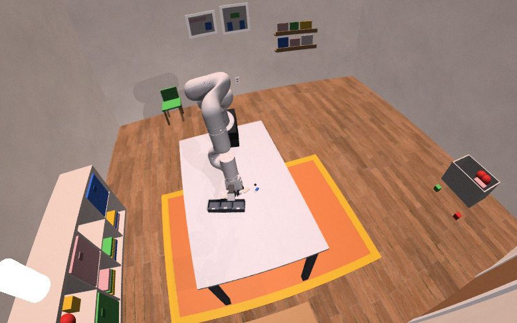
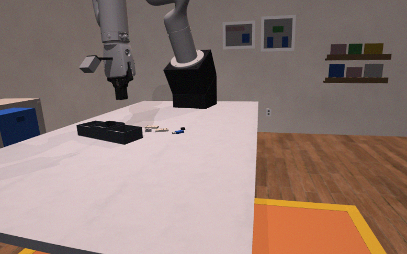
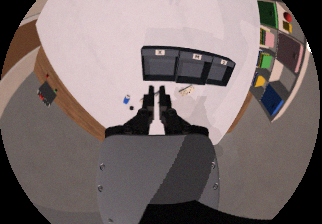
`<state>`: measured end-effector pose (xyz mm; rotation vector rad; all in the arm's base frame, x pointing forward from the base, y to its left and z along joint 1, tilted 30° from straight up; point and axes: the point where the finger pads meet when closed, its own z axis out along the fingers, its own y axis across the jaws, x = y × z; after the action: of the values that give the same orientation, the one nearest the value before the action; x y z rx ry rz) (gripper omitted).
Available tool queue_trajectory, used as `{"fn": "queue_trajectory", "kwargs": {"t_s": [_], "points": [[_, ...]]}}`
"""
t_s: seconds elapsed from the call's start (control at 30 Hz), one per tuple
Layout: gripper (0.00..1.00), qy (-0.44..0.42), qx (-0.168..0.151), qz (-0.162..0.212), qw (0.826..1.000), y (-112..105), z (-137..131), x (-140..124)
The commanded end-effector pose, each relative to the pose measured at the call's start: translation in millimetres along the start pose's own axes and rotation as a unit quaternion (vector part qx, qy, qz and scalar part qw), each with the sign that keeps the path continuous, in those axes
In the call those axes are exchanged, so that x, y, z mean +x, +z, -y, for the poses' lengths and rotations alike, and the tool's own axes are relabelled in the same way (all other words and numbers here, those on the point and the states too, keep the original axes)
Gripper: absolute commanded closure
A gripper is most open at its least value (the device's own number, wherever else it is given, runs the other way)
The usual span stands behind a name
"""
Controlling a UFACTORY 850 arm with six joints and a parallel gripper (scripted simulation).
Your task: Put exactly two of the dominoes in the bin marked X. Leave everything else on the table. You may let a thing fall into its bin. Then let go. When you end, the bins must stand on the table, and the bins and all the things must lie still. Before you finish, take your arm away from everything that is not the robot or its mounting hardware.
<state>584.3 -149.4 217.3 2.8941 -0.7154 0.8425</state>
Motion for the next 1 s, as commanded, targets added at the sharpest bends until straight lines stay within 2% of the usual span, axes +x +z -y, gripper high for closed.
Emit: {"fn": "queue_trajectory", "kwargs": {"t_s": [0.0, 0.1, 0.97], "points": [[0.93, -0.001, -0.015, 0.008, 1.000, -38, 1, 1], [0.93, -0.001, -0.015, 0.008, 1.000, -62, 1, 1], [0.93, -0.001, -0.015, 0.008, 1.000, -62, 1, 1]]}}
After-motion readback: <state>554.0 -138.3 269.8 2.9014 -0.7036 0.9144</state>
